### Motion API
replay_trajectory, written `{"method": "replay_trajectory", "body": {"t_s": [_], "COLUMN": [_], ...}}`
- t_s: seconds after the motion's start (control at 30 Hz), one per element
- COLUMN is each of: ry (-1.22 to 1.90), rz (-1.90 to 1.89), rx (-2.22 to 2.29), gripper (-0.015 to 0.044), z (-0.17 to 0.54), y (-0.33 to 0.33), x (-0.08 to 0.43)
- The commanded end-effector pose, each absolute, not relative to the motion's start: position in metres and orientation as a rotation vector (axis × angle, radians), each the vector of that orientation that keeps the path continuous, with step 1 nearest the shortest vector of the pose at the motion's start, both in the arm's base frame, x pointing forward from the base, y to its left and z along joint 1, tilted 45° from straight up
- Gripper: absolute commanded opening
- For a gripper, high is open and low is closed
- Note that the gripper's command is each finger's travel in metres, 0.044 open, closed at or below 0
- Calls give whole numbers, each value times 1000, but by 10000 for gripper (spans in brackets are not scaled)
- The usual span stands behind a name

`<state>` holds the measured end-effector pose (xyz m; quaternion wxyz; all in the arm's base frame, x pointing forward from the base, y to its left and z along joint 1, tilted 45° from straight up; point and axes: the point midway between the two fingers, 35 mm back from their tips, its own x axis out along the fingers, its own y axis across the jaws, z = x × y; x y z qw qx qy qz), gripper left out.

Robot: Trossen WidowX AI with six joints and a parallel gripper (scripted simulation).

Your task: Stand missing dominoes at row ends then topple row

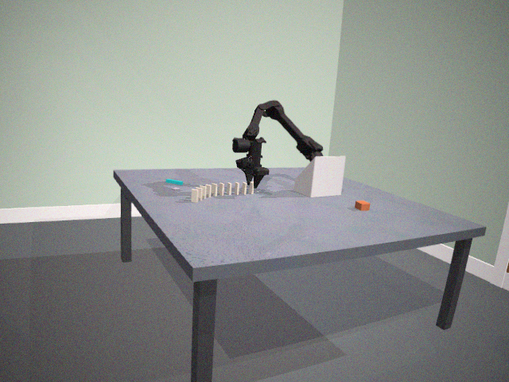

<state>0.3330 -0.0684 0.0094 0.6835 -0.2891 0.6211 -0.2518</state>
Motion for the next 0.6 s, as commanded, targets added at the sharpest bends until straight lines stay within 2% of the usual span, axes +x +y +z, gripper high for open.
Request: {"method": "replay_trajectory", "body": {"t_s": [0.0,0.07,0.2,0.43,0.57], "ry": [1394,1394,1395,1395,1395], "rz": [-565,-565,-561,-560,-561], "rx": [-654,-654,-651,-644,-645], "gripper": [396,440,440,440,440], "z": [9,9,17,95,99], "y": [-69,-69,-60,19,23], "x": [333,333,334,322,320]}}
